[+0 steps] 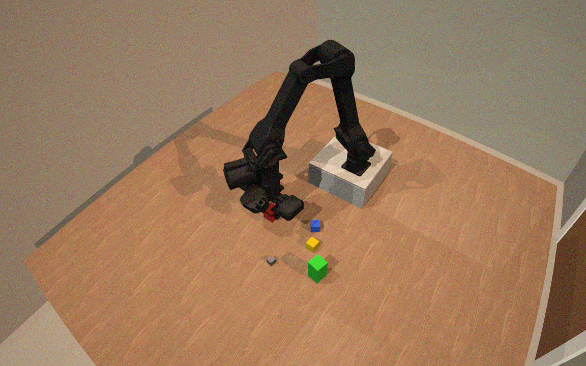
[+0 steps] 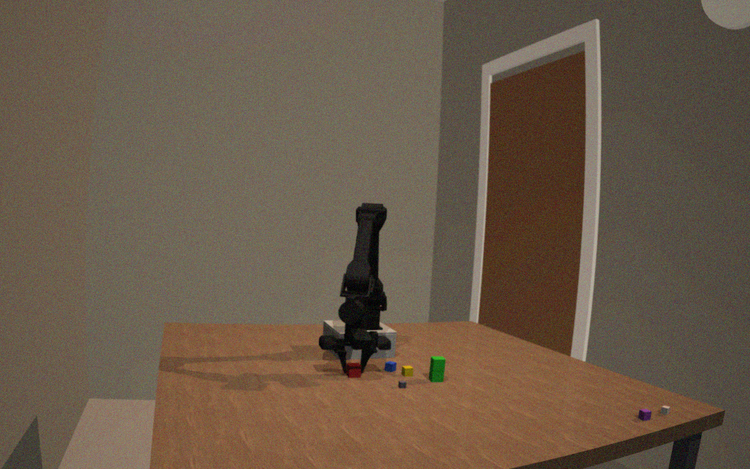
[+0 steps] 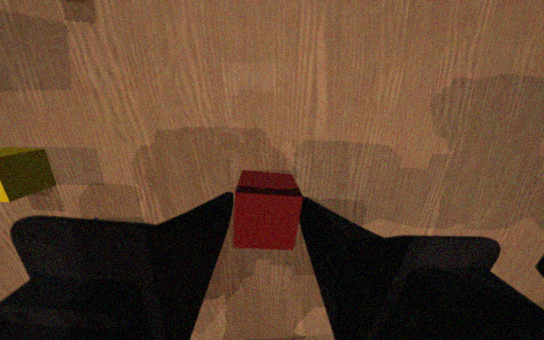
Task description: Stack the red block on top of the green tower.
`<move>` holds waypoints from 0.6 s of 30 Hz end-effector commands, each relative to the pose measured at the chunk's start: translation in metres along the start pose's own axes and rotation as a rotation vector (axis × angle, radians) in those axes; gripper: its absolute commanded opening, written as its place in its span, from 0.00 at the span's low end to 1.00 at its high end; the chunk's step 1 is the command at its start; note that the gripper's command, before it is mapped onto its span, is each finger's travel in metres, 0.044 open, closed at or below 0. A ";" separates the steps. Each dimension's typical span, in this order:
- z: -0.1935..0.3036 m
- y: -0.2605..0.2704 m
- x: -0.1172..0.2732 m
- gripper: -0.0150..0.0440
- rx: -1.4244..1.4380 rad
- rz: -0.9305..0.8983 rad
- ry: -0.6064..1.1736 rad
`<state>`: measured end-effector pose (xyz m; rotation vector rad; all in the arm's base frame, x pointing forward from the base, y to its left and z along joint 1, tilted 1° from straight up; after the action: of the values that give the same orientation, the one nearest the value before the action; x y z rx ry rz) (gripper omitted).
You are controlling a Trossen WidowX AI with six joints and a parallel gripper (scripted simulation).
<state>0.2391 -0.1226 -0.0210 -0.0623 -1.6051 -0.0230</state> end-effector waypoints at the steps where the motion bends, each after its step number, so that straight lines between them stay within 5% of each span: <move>1: 0.000 0.001 0.000 0.45 -0.005 -0.004 -0.003; 7: 0.000 0.001 0.000 0.39 -0.005 -0.004 -0.003; 10: -0.001 0.000 0.005 0.25 -0.005 -0.004 -0.003; 18: 0.000 0.000 0.042 0.25 -0.005 -0.004 -0.004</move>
<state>0.2367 -0.1215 0.0031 -0.0588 -1.5977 -0.0281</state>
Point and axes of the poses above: the point midway between the two fingers, 35 mm back from their tips, its own x axis back along the fingers, its own y axis across the jaws, z = x × y, the point moved 1 cm from there along x, back along the fingers
